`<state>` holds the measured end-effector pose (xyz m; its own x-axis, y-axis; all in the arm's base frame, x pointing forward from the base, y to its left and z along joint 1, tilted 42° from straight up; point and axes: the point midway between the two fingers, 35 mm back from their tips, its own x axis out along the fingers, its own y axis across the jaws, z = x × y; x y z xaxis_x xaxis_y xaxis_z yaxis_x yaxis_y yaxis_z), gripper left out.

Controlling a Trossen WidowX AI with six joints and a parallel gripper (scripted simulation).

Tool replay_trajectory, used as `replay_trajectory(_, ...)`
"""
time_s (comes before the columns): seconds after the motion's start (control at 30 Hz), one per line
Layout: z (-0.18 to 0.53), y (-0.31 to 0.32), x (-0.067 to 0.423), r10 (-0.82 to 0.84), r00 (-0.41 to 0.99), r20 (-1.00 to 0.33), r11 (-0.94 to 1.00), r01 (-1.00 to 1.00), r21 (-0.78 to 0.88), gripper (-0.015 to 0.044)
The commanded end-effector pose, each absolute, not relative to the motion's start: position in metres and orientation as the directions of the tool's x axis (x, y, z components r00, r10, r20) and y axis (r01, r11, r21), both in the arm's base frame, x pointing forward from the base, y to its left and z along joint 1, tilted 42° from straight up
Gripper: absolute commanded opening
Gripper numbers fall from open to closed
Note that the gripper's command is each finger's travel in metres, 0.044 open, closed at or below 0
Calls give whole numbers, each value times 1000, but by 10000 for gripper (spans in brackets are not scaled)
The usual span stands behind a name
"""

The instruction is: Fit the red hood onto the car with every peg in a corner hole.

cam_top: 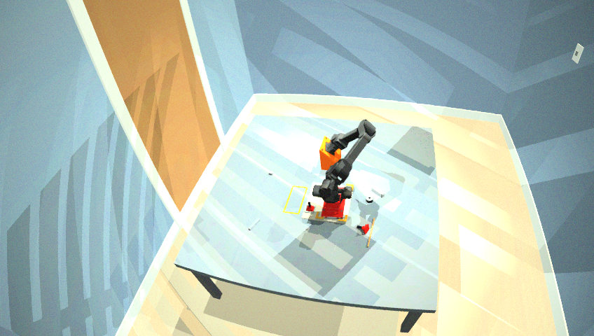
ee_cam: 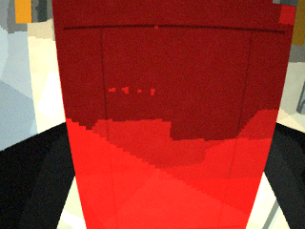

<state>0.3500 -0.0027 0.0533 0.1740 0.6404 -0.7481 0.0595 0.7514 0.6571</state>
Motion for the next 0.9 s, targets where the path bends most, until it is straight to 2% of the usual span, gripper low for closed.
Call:
replay_trajectory(0.0, 54, -2, 350, 644, 175, -745, 748, 62, 661, 0)
replay_trajectory(0.87, 49, 2, 351, 644, 175, -745, 748, 62, 661, 0)
